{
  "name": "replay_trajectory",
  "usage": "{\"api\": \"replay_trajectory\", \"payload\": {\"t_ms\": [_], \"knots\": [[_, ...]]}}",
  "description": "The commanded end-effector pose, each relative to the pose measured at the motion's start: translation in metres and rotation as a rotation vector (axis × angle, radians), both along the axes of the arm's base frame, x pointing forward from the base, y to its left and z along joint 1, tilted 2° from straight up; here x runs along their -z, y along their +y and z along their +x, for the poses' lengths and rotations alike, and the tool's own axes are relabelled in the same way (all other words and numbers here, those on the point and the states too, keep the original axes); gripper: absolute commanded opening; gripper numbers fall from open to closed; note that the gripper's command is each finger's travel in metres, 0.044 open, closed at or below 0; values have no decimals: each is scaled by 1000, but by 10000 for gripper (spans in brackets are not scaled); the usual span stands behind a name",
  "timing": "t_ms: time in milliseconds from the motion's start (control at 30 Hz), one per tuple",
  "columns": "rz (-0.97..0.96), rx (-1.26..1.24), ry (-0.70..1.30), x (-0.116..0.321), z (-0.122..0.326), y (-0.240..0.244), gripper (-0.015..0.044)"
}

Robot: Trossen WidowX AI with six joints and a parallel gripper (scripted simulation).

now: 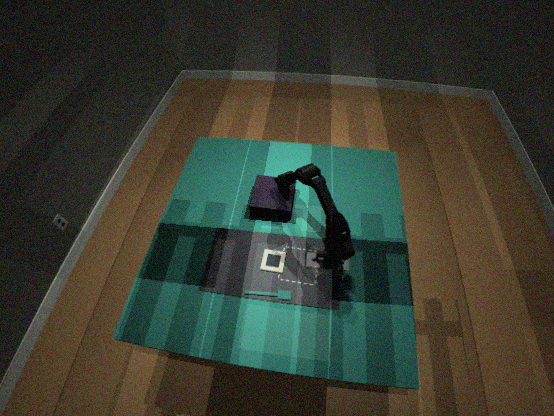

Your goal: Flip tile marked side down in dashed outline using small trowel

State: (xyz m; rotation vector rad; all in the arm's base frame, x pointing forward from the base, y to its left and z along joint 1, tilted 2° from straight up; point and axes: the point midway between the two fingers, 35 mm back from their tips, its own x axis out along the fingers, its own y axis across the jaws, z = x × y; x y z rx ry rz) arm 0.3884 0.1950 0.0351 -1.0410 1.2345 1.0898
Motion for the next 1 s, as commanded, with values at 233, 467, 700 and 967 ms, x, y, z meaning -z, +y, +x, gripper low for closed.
{"api": "replay_trajectory", "payload": {"t_ms": [233,467,700,967], "knots": [[0,7,1,0,0,0,270],[0,7,1,0,0,0,270],[1,29,2,-45,-4,-4,270],[4,21,-7,-53,-2,-3,300]]}}
